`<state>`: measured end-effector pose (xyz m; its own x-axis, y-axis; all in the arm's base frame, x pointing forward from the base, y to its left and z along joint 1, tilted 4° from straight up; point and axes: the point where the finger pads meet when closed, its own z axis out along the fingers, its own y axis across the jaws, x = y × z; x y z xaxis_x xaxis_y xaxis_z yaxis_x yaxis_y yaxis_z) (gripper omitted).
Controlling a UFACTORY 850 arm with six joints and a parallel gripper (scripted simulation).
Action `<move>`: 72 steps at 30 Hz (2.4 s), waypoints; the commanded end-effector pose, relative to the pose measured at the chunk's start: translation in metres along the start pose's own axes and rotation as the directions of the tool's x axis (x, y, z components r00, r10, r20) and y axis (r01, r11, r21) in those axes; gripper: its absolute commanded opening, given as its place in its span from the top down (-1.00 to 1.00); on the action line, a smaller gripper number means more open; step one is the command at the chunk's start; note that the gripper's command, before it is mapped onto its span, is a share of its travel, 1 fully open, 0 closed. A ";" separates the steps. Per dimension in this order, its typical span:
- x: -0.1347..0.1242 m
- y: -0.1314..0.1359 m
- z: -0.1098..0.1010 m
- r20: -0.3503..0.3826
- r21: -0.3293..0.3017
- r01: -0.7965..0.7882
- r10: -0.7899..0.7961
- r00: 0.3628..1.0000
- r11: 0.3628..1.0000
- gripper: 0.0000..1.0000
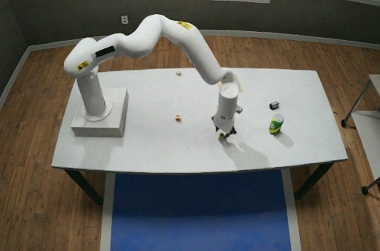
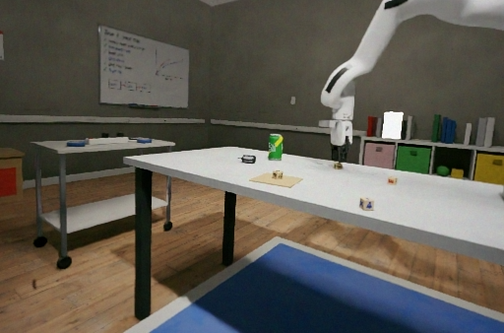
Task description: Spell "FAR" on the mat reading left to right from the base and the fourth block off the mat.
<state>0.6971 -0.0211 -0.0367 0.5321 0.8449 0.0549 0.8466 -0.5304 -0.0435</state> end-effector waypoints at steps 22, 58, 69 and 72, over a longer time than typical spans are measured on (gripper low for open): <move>0.001 0.002 -0.001 -0.001 -0.002 0.000 0.000 1.000 1.000 -0.28; 0.001 0.002 0.000 -0.001 -0.002 0.000 0.000 1.000 1.000 -0.28; 0.001 0.002 0.016 -0.001 -0.002 0.000 0.000 1.000 1.000 -0.28; 0.001 0.002 0.021 -0.001 -0.002 0.000 0.000 1.000 1.000 -0.28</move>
<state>0.6979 -0.0201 -0.0519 0.5322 0.8449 0.0548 0.8466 -0.5304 -0.0436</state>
